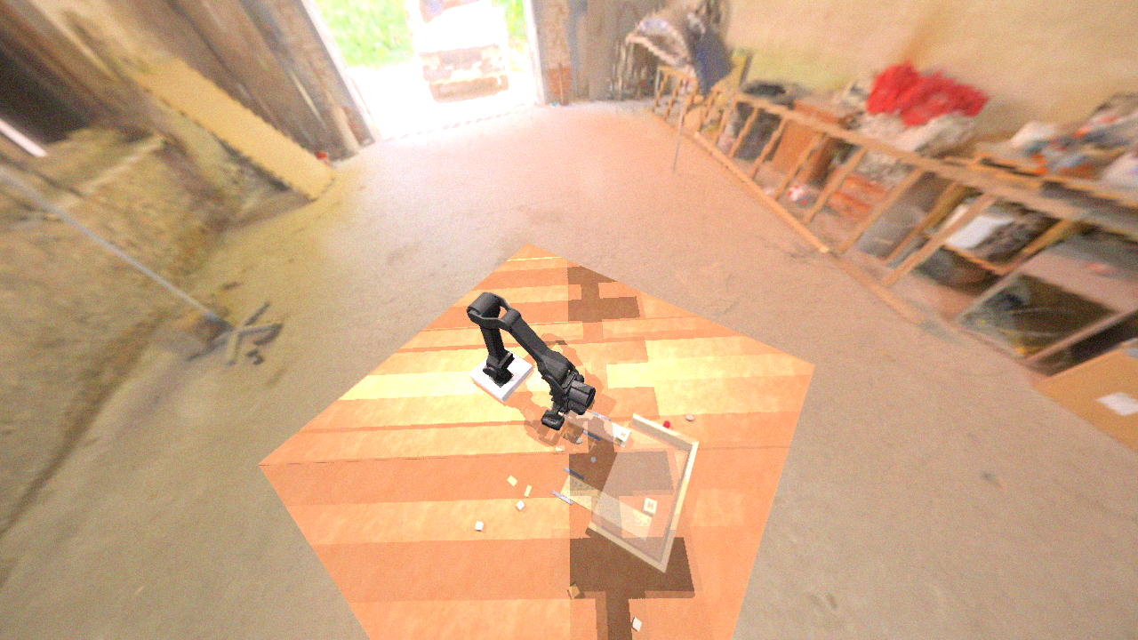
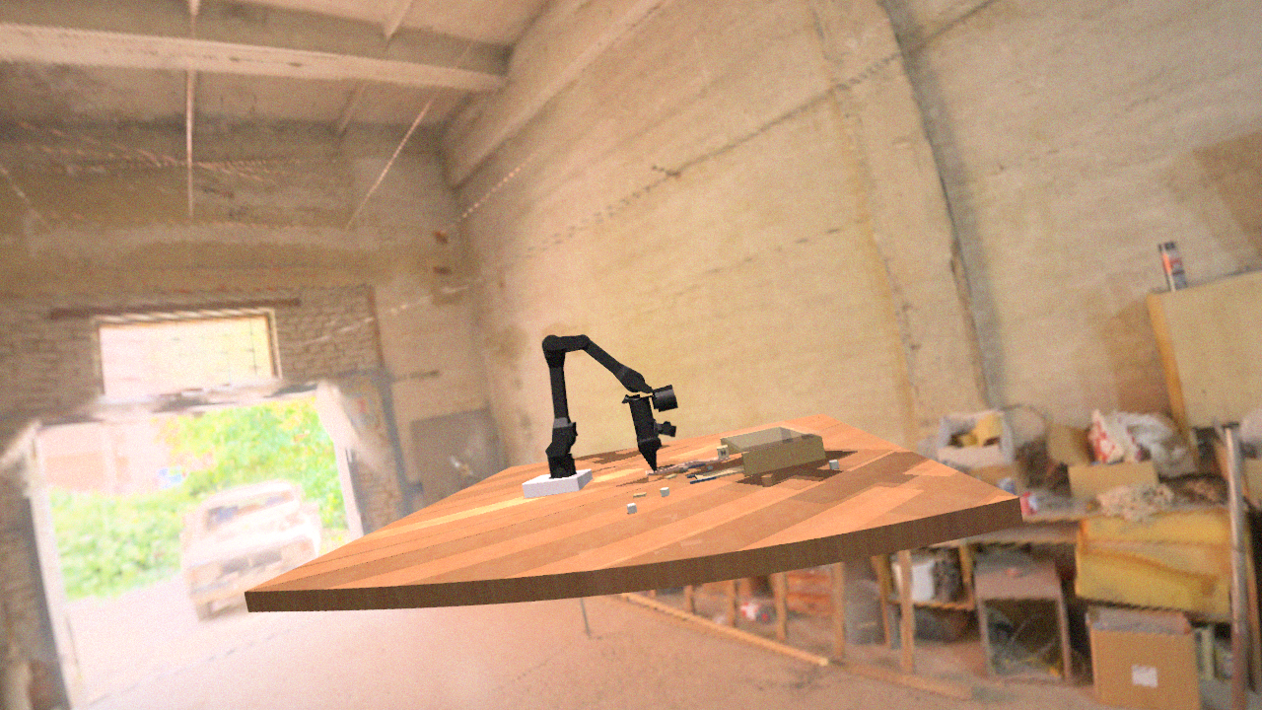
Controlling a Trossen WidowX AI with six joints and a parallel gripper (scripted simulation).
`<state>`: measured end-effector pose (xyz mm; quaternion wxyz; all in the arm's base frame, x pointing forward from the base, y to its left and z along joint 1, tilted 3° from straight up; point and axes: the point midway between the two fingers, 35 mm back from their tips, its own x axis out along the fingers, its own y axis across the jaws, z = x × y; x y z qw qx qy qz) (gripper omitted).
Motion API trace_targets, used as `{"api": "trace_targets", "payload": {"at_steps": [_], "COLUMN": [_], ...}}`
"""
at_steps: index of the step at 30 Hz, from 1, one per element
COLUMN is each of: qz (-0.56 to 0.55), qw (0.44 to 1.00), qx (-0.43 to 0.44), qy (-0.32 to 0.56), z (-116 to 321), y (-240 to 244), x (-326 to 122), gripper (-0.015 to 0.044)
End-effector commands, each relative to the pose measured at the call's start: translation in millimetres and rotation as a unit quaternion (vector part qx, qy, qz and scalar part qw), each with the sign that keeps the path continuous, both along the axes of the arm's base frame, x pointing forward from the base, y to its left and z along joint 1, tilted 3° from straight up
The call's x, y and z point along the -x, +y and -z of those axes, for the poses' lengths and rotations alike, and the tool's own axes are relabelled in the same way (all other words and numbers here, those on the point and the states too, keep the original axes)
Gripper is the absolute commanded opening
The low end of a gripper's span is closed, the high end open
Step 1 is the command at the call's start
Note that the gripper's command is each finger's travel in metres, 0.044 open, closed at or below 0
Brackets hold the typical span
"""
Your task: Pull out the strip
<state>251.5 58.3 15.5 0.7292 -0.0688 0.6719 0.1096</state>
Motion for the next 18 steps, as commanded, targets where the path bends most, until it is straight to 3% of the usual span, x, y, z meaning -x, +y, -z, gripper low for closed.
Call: {"api": "trace_targets", "payload": {"at_steps": [1, 18], "qz": [-0.002, -0.002], "qw": [1.0, 1.0], "qx": [0.004, 0.004], "qy": [0.016, 0.017], "z": [6, 8], "y": [-3, -9], "x": [15, 38], "gripper": [0.0, 0.0]}}
